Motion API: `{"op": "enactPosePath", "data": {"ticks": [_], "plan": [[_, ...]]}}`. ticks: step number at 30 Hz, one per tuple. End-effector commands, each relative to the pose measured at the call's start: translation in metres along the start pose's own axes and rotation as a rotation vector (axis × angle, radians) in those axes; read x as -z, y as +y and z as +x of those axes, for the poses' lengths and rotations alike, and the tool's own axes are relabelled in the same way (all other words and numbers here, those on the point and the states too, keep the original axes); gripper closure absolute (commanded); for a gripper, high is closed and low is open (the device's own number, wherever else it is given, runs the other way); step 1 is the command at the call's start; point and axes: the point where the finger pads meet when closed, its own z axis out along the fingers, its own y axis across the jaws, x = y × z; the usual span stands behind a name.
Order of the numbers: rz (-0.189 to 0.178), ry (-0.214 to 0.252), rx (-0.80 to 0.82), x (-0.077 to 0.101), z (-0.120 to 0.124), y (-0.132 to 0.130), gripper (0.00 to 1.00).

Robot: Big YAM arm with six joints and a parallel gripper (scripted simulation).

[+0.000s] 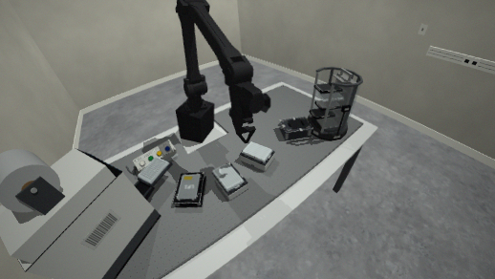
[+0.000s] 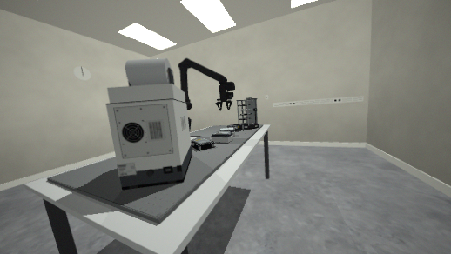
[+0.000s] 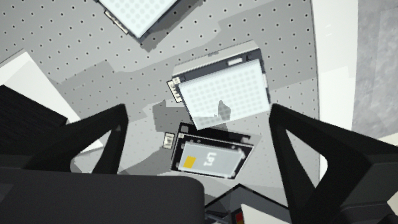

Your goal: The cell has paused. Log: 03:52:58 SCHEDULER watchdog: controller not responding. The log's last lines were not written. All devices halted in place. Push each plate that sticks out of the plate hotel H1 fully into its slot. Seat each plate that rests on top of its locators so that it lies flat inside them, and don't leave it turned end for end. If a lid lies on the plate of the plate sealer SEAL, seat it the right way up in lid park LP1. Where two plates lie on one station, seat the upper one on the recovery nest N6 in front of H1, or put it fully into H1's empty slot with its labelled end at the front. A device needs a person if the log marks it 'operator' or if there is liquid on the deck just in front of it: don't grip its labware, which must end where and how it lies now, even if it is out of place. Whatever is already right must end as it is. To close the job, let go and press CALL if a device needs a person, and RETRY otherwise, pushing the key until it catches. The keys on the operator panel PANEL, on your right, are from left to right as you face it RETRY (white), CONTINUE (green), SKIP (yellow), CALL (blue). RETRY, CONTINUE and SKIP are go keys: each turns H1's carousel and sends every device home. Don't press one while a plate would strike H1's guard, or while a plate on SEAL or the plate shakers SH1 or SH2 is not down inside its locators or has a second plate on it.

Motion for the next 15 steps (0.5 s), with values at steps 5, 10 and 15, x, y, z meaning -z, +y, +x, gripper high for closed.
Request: {"op": "enactPosePath", "data": {"ticks": [5, 10, 15], "plan": [[0.023, -0.005, -0.319, 0.008, -0.025, 0.014, 0.00], [0.024, -0.009, -0.485, 0.008, -0.039, 0.022, 0.00], [0.024, -0.012, -0.585, 0.008, -0.048, 0.027, 0.00]]}}
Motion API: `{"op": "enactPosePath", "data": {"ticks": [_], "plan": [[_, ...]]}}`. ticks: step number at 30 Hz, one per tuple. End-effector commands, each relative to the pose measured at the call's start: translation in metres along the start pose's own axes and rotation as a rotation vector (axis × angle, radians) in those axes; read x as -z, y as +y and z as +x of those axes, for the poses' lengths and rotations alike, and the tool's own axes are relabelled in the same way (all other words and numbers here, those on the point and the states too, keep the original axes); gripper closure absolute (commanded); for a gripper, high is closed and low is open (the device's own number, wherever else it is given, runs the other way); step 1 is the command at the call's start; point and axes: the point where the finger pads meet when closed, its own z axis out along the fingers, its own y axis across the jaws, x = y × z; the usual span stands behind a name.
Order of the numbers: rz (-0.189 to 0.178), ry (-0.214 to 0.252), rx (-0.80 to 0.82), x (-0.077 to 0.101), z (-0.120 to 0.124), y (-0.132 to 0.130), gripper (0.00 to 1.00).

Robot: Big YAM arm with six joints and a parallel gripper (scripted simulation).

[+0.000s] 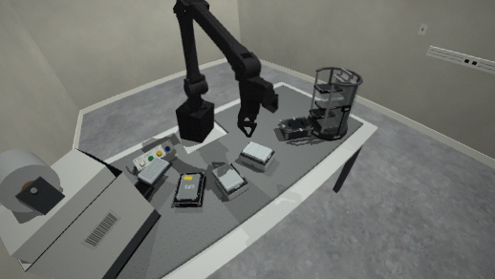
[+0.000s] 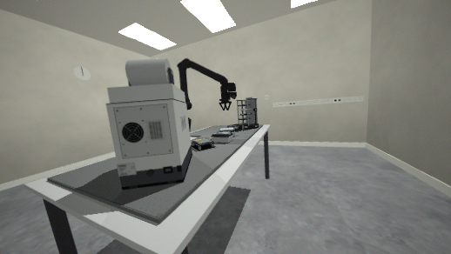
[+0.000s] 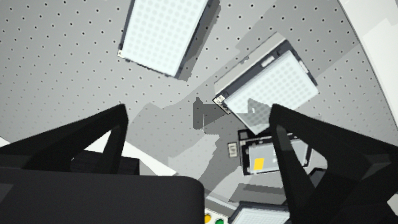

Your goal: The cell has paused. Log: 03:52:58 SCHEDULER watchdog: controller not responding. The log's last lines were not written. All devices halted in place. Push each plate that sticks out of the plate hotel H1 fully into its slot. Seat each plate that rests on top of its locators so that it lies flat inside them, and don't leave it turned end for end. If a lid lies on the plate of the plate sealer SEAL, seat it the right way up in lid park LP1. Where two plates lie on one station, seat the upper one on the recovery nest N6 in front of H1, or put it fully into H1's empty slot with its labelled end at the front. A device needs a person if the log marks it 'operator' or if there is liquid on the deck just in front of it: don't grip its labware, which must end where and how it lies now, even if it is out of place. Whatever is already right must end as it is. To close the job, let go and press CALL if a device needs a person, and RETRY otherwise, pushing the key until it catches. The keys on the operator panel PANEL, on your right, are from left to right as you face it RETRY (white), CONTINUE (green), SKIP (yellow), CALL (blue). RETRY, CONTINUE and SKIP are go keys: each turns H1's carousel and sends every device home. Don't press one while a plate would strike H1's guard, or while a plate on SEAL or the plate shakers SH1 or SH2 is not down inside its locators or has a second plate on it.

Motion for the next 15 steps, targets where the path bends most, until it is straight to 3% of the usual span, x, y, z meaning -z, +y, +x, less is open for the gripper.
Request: {"op": "enactPosePath", "data": {"ticks": [1, 12, 15], "plan": [[0.023, -0.017, -0.186, 0.0083, -0.0088, 0.0100, 0.00], [0.022, -0.020, -0.566, 0.0080, -0.0071, 0.0076, 0.00], [0.020, -0.023, -0.519, 0.0082, -0.0117, 0.0153, 0.00]]}}
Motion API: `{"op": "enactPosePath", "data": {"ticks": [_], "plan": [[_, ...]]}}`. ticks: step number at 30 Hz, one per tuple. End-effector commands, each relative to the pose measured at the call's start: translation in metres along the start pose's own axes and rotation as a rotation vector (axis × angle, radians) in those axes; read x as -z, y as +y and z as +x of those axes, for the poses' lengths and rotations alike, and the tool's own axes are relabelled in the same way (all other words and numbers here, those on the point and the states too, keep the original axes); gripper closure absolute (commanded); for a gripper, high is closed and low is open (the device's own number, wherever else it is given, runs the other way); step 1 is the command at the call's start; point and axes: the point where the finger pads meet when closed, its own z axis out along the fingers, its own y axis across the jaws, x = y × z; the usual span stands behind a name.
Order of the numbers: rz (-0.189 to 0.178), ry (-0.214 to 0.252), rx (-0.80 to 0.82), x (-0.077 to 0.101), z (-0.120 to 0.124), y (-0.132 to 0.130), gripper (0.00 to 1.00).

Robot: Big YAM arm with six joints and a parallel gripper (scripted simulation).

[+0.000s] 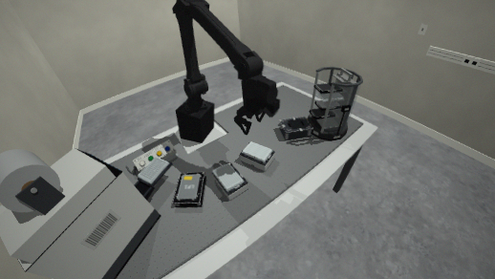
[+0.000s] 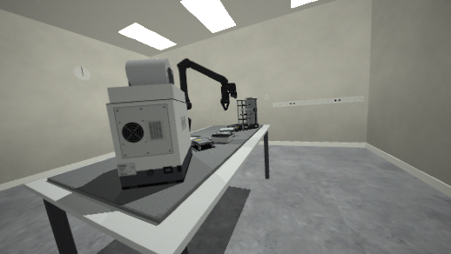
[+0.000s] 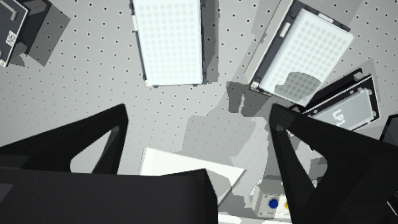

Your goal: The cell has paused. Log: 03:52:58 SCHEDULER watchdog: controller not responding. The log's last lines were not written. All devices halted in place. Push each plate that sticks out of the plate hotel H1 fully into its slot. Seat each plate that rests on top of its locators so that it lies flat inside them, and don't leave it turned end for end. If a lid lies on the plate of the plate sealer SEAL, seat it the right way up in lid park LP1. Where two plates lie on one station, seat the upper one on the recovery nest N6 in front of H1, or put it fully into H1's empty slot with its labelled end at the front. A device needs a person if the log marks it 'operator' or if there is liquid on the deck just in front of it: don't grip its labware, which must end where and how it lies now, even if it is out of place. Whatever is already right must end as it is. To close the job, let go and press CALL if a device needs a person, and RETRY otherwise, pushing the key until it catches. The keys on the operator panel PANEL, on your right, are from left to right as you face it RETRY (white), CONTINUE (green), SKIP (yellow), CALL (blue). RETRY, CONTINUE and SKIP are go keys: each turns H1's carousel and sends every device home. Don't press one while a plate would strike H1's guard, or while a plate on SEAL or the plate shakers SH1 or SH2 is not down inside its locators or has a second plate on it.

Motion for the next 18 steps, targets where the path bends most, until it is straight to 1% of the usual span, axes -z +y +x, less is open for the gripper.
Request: {"op": "enactPosePath", "data": {"ticks": [1, 5, 14, 16, 17, 18], "plan": [[0.011, -0.028, -0.029, 0.008, -0.002, 0.010, 0.00], [0.013, -0.032, 0.126, 0.008, -0.001, 0.023, 0.00], [0.010, -0.033, 0.111, 0.008, 0.002, 0.053, 0.00], [0.010, -0.033, 0.111, 0.008, 0.002, 0.053, 0.00], [0.011, -0.044, 0.112, 0.011, -0.004, 0.056, 0.00], [0.010, -0.040, 0.112, 0.010, 0.000, 0.060, 0.00]]}}
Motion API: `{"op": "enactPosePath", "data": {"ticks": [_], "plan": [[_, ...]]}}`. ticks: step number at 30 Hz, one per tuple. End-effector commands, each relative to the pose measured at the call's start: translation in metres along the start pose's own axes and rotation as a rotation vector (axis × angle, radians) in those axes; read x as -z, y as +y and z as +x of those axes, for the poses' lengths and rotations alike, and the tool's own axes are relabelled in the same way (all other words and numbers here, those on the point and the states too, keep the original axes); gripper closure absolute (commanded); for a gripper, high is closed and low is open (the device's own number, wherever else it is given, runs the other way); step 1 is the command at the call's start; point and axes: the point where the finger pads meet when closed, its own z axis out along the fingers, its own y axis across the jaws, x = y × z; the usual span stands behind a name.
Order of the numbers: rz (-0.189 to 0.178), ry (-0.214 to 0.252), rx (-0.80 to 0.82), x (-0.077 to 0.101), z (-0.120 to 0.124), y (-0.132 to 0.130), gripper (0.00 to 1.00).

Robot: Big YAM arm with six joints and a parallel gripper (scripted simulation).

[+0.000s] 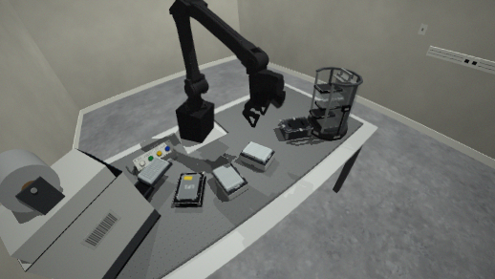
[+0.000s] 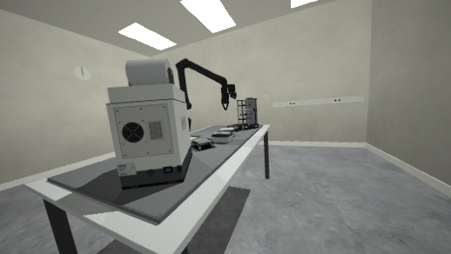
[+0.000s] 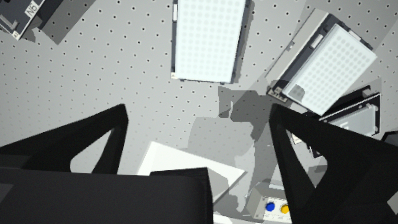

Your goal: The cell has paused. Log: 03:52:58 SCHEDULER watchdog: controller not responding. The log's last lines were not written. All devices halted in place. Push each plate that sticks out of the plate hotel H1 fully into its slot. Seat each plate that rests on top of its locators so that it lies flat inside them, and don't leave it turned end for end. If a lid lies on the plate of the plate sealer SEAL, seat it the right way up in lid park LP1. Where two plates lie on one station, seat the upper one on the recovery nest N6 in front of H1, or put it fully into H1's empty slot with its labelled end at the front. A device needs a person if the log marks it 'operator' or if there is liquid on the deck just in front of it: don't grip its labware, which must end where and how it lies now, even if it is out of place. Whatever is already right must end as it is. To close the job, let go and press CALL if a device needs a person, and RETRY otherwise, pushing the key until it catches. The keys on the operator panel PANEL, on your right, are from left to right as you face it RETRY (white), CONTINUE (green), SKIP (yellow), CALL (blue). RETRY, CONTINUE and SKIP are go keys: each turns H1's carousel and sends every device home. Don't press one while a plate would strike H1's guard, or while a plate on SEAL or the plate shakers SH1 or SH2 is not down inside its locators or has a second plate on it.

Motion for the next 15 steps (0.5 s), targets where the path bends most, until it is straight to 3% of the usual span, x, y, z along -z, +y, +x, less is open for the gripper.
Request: {"op": "enactPosePath", "data": {"ticks": [1, 15], "plan": [[0.008, -0.038, -0.017, 0.008, -0.006, 0.010, 0.00], [0.006, -0.042, 0.033, 0.009, -0.009, 0.047, 0.00]]}}
